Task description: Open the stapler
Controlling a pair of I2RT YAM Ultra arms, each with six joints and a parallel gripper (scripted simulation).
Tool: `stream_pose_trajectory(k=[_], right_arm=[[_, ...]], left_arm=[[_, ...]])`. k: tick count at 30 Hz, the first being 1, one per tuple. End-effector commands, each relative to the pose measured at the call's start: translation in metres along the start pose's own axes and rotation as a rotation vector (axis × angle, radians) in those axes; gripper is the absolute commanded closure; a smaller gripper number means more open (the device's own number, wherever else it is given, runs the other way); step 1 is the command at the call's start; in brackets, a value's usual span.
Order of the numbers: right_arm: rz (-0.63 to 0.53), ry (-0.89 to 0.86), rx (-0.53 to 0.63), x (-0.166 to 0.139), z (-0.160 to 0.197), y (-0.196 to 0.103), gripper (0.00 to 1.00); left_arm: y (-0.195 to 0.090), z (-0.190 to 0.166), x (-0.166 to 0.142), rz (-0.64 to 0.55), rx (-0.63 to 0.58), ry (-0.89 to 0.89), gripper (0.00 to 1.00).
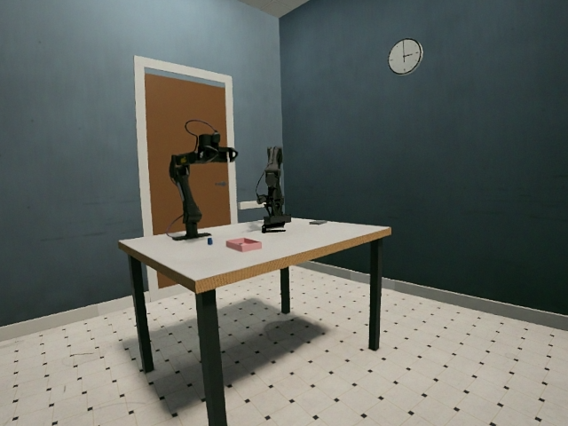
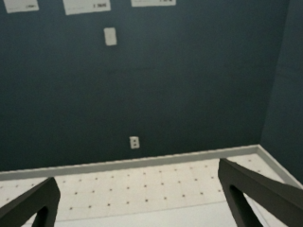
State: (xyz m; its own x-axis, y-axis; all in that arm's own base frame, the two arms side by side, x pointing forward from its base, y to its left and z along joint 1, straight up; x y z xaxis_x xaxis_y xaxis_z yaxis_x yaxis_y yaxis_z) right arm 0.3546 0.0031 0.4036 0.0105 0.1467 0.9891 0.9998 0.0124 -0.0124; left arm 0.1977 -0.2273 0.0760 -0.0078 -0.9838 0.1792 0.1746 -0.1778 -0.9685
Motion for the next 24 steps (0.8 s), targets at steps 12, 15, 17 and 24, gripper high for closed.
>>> stream_pose_trajectory(k=[12,15,17,24], right_arm=[[-0.027,0.007,-0.016,0.009,-0.003,-0.004,0.00],[-0.027,0.007,-0.016,0.009,-0.003,-0.004,0.00],[-0.027,0.007,-0.016,0.009,-0.003,-0.004,0.00],[-0.027,0.007,-0.016,0.009,-0.003,-0.004,0.00]], left_arm=[[0.007,0.013,0.012,0.142,-0.219,0.453,0.50],[0.011,0.017,0.019,0.136,-0.212,0.457,0.50],[0.011,0.018,0.020,0.133,-0.205,0.446,0.50],[0.009,0.019,0.021,0.128,-0.198,0.446,0.50]])
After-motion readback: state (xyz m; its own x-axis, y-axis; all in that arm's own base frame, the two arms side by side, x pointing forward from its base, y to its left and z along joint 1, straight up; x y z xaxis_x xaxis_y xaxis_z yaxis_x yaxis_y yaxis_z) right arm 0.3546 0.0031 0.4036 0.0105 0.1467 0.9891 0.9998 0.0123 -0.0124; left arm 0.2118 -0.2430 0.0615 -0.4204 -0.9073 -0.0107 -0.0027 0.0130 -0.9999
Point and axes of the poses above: on each arm, the point where the finger pads meet when closed, its own y axis out along the fingers, its own z axis across the jaws, x = y × z, the point moved 3 cm from there along -y, back along the fingers, and after that the axes turned 8 degrees about -y, right-handed, at the moved point
